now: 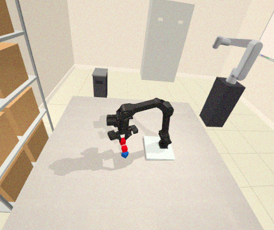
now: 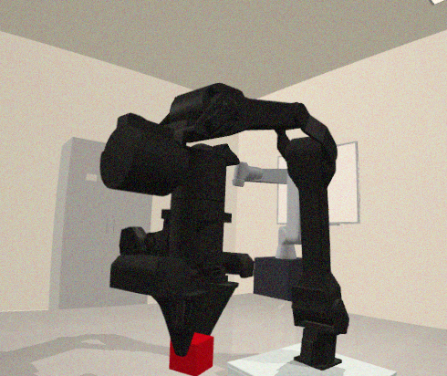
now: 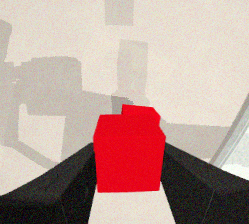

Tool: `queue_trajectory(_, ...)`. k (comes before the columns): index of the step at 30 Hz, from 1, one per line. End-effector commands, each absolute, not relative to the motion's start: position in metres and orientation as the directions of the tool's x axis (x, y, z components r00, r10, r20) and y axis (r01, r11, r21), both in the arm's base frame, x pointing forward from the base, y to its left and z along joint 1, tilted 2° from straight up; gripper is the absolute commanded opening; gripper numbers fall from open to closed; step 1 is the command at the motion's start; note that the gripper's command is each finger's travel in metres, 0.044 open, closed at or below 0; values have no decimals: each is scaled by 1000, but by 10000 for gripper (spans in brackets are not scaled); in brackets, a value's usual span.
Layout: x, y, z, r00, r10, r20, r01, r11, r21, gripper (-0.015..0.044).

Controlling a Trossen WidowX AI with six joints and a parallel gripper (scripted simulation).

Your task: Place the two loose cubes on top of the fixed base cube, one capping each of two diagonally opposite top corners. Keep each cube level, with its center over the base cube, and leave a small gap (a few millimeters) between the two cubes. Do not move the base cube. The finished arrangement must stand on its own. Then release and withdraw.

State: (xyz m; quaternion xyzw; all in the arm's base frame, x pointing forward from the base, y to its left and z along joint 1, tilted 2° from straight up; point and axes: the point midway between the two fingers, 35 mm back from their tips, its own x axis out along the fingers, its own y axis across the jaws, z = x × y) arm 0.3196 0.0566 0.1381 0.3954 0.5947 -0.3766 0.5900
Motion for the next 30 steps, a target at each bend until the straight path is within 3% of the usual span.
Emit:
queue_trajectory(1, 313, 67, 135, -1, 29, -1000, 934, 357, 9, 105)
queue_trajectory(15, 294, 101, 133, -4, 33, -999, 981, 194, 2, 105)
queue_trajectory(30, 290, 101, 103, -4, 33, -999, 982, 187, 2, 105)
